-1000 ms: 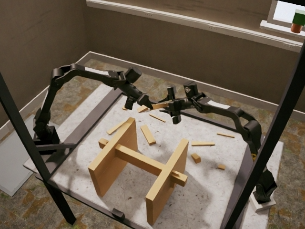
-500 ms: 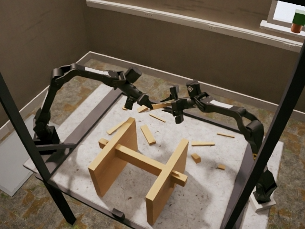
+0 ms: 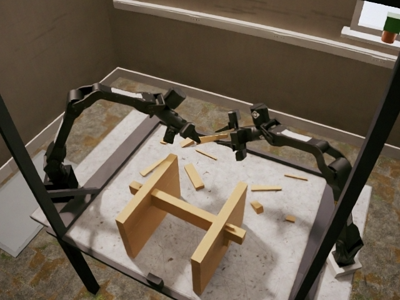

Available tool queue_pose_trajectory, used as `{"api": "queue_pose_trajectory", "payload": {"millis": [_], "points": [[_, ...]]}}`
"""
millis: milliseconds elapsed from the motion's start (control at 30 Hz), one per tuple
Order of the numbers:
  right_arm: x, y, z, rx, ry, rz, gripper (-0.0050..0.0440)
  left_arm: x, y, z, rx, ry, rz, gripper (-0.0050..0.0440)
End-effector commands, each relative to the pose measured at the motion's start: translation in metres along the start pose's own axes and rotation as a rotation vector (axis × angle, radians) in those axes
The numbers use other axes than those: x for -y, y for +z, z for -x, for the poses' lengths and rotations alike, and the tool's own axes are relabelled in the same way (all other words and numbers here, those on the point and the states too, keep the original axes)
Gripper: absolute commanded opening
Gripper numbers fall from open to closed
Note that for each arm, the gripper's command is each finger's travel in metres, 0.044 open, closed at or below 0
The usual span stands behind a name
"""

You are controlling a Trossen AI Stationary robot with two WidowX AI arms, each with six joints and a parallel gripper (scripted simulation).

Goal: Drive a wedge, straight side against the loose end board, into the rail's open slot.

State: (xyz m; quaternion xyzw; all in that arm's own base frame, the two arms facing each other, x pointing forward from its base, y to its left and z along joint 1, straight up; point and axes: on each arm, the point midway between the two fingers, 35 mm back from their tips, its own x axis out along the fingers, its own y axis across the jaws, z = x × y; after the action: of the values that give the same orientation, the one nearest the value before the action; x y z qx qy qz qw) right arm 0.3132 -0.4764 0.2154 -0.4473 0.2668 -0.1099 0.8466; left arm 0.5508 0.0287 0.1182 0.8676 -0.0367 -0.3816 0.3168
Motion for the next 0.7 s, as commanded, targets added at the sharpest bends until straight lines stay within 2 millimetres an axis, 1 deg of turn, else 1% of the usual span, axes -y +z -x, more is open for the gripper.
{"api": "queue_pose_trajectory", "payload": {"millis": [0, 367, 533, 567, 633, 667], "points": [[0.013, 0.01, 0.017, 0.007, -0.026, 0.024, 0.02, -0.011, -0.01, 0.013, -0.032, 0.013, -0.017, 0.001], [0.013, 0.01, 0.035, 0.006, -0.022, 0.03, 0.02, -0.011, -0.01, 0.013, -0.032, 0.013, -0.017, 0.001], [0.012, 0.009, 0.033, 0.006, -0.019, 0.027, 0.02, -0.011, -0.01, 0.013, -0.032, 0.013, -0.017, 0.001], [0.013, 0.022, 0.033, 0.018, -0.024, 0.026, 0.02, -0.011, -0.01, 0.013, -0.032, 0.013, -0.017, 0.001], [0.013, 0.037, 0.033, 0.032, -0.028, 0.019, 0.02, -0.011, -0.01, 0.013, -0.032, 0.013, -0.017, 0.001], [0.014, 0.049, 0.033, 0.043, -0.034, 0.015, 0.02, -0.011, -0.01, 0.013, -0.032, 0.013, -0.017, 0.001]]}}
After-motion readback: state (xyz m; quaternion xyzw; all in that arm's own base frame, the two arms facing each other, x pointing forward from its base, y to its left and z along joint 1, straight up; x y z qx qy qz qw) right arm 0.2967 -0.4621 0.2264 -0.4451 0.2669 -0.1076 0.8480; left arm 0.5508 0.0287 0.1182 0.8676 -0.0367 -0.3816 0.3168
